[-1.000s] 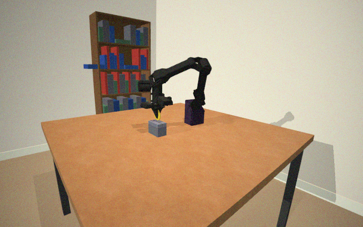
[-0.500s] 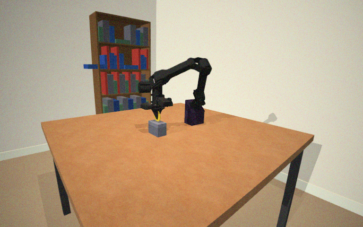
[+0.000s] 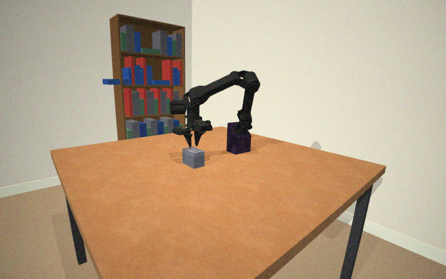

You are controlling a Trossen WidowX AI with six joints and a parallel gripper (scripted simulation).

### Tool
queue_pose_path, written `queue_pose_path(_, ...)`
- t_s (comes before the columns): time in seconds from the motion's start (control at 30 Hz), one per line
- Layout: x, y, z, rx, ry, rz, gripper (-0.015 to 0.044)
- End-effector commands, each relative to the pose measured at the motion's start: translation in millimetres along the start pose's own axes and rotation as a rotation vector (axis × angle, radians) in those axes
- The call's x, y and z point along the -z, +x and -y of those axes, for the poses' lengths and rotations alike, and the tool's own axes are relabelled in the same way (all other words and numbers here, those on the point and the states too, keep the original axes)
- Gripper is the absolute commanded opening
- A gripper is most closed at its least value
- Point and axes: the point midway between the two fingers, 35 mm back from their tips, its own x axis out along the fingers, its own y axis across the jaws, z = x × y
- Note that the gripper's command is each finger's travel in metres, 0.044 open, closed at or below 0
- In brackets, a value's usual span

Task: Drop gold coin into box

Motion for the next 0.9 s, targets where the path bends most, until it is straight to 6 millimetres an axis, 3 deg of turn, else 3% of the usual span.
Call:
queue_pose_path(0.0, -0.1, 0.0, 0.1, 0.000, -0.001, 0.000, 0.0161)
queue_pose_path(0.07, -0.1, 0.0, 0.1, 0.000, -0.001, 0.000, 0.0161)
queue_pose_path(0.33, 0.3, -20.3, -0.2, -0.001, 0.001, 0.000, 0.0371)
queue_pose_path(0.43, 0.8, -50.3, -2.7, -0.004, 0.009, 0.004, 0.0440)
queue_pose_path(0.5, 0.6, -59.6, -4.1, -0.005, 0.011, 0.007, 0.0440)
queue_pose_path(0.87, 0.6, -59.6, -4.1, -0.005, 0.011, 0.007, 0.0440)
